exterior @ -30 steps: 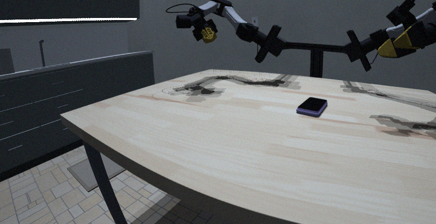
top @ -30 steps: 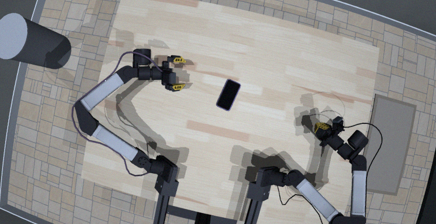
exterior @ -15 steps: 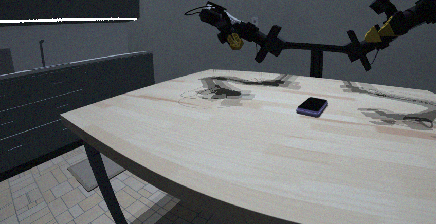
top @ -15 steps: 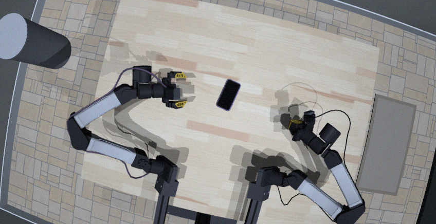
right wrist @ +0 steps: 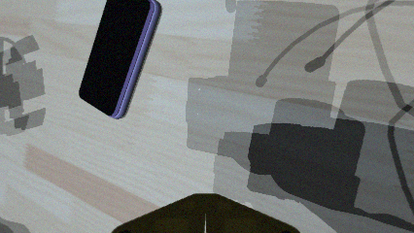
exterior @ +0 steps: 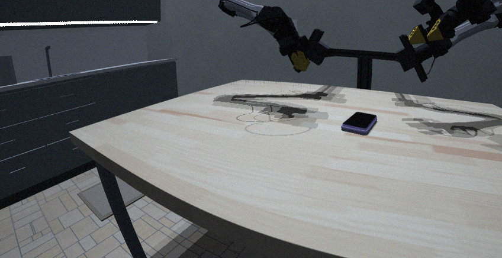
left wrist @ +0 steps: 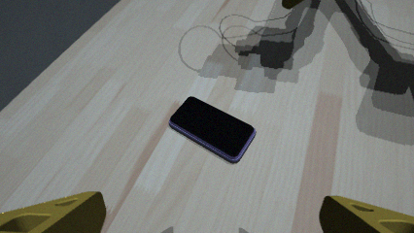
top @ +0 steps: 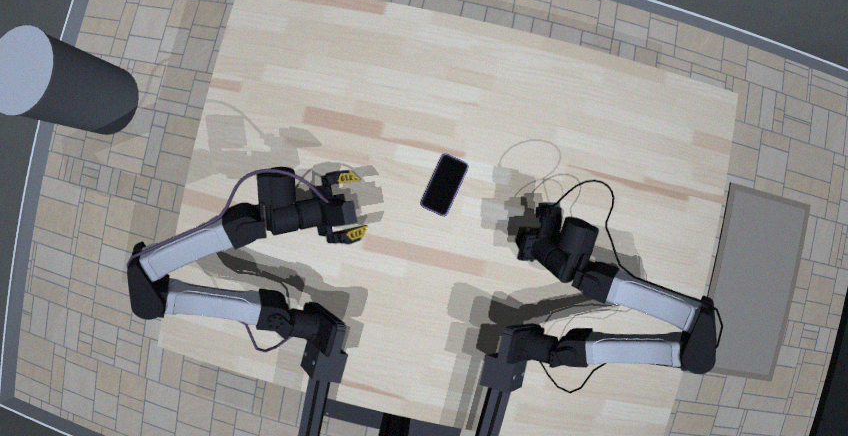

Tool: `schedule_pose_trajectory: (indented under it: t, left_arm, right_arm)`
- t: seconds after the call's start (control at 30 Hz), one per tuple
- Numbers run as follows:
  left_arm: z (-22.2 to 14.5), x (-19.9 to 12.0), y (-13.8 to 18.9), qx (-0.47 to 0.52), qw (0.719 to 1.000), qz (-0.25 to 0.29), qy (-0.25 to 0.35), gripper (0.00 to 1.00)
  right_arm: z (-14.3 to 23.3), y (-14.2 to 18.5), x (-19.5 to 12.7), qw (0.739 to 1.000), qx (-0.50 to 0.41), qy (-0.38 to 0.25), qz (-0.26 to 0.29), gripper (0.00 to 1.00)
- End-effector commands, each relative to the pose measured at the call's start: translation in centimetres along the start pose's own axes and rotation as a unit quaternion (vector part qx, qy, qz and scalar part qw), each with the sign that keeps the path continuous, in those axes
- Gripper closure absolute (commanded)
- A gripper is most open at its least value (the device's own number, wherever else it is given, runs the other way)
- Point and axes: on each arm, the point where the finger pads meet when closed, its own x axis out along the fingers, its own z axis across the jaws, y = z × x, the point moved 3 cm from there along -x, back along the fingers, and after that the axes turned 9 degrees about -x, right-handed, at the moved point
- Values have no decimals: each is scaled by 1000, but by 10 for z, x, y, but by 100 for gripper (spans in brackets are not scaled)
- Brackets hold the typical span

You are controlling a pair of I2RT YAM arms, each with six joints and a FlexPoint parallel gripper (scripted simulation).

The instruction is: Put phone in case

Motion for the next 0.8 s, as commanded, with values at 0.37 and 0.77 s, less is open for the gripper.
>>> schedule_pose_trajectory:
  t: [0.37,0.77]
  left_arm:
    - [-43,-10,12,-101,990,5,-98,0]
    - [-92,-6,42,-154,978,-4,-141,0]
  right_arm:
    - [62,-13,69,985,92,119,81,100]
    - [118,-17,123,969,113,171,141,100]
